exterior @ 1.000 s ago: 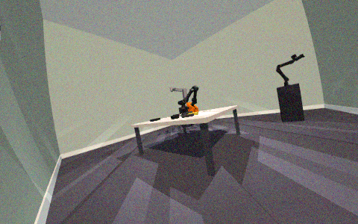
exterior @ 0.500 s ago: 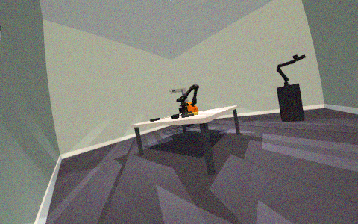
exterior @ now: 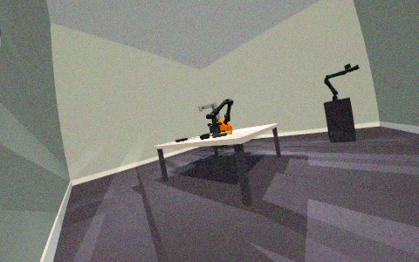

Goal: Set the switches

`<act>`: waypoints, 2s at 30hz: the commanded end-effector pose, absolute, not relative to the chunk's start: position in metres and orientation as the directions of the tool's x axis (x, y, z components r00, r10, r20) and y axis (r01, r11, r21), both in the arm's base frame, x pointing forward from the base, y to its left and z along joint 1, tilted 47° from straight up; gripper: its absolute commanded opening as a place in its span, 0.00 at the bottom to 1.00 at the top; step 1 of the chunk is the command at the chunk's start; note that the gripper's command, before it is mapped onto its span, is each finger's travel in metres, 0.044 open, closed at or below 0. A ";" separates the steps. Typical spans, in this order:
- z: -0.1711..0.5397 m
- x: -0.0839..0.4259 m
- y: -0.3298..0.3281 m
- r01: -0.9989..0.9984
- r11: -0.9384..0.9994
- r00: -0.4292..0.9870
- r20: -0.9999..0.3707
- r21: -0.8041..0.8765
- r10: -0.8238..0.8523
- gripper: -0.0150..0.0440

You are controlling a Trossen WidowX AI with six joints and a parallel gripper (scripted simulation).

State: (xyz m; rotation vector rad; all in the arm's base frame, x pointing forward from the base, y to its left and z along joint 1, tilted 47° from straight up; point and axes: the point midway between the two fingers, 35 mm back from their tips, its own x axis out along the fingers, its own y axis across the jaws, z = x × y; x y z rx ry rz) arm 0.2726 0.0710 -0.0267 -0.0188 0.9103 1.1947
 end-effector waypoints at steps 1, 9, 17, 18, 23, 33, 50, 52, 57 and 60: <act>-0.016 0.285 0.073 -0.360 0.613 0.027 -0.648 0.704 0.761 0.25; -0.003 0.291 0.077 0.323 0.642 -0.029 -0.670 0.696 0.741 0.25; 0.011 0.295 0.081 0.810 0.449 -0.079 -0.688 0.377 0.721 0.25; 0.011 0.295 0.081 0.824 0.437 -0.081 -0.689 0.360 0.720 0.25; 0.011 0.295 0.081 0.827 0.435 -0.082 -0.689 0.356 0.720 0.25; 0.011 0.295 0.081 0.827 0.435 -0.082 -0.689 0.356 0.720 0.25; -0.007 0.293 0.100 0.827 0.433 -0.080 -0.688 0.358 0.721 0.25; -0.009 0.293 0.103 0.827 0.433 -0.080 -0.688 0.358 0.721 0.25; -0.014 0.292 0.108 0.827 0.432 -0.079 -0.687 0.359 0.722 0.25; -0.015 0.291 0.110 0.827 0.432 -0.079 -0.687 0.359 0.722 0.25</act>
